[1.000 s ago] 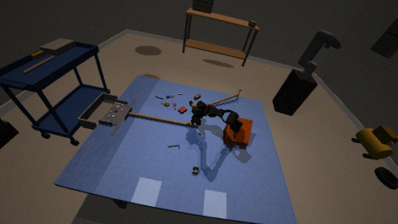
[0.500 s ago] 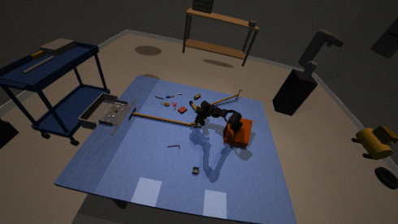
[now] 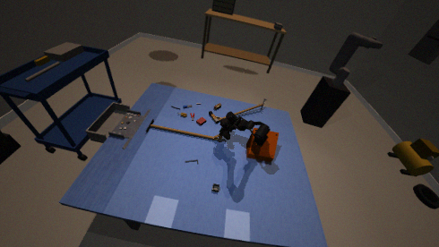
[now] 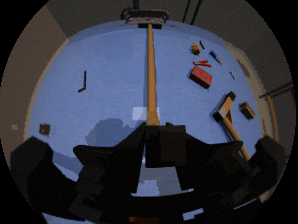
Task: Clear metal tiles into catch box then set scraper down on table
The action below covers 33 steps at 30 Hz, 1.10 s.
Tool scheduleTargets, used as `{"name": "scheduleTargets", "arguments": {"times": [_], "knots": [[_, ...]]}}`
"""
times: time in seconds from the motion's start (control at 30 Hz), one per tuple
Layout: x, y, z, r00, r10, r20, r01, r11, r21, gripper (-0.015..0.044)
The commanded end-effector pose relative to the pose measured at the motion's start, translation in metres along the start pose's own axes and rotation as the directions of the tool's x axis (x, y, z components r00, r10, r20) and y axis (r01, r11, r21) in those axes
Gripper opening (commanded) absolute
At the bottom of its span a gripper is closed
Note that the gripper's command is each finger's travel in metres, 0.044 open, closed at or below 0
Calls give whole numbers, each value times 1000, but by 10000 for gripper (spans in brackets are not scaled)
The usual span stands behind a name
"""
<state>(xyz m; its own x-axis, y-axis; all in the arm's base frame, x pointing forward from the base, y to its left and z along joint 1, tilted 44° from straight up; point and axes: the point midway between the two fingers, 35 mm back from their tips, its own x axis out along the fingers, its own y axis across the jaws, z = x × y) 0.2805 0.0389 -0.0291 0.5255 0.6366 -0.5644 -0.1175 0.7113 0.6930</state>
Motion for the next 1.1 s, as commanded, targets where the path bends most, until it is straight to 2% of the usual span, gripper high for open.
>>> {"name": "scheduleTargets", "arguments": {"times": [0.0,0.57,1.07], "knots": [[-6,0,-5,1000,2,10,-2,1000,-2,0],[-5,-6,-3,1000,0,8,0,1000,-1,0],[7,-10,17,1000,-2,8,2,1000,-1,0]]}}
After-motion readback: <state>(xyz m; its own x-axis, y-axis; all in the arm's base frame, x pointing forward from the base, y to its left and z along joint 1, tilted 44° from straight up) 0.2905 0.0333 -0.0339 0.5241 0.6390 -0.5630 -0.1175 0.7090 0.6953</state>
